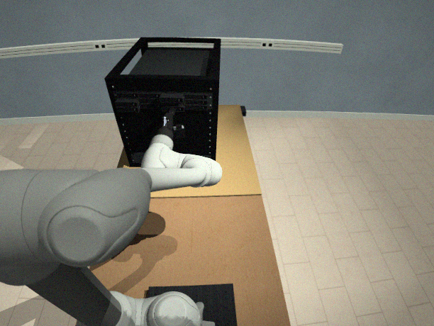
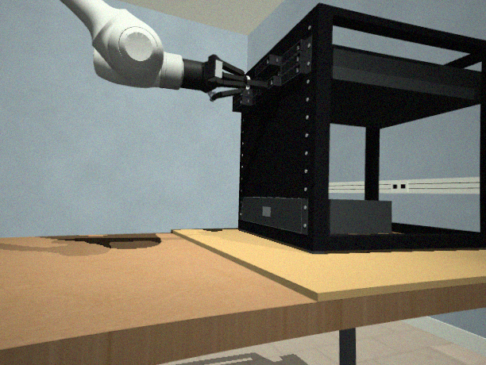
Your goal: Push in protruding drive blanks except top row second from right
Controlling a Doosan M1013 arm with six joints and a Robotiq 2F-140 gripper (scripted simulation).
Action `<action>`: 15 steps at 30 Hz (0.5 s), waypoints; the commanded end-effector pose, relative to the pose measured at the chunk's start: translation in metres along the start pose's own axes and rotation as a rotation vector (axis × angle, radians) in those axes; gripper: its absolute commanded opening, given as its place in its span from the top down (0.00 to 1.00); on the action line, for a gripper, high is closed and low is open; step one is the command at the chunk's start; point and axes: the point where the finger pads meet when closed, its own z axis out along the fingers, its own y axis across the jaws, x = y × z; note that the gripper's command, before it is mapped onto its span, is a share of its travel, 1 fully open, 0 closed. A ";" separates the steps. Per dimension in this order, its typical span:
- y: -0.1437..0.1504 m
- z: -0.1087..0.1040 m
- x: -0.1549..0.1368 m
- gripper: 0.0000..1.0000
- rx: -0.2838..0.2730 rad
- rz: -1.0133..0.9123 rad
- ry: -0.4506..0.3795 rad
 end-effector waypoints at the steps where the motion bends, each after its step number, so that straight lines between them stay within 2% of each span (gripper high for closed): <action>1: -0.003 0.008 0.000 0.90 0.002 0.000 -0.002; 15: -0.004 0.011 0.000 0.90 0.002 0.000 -0.002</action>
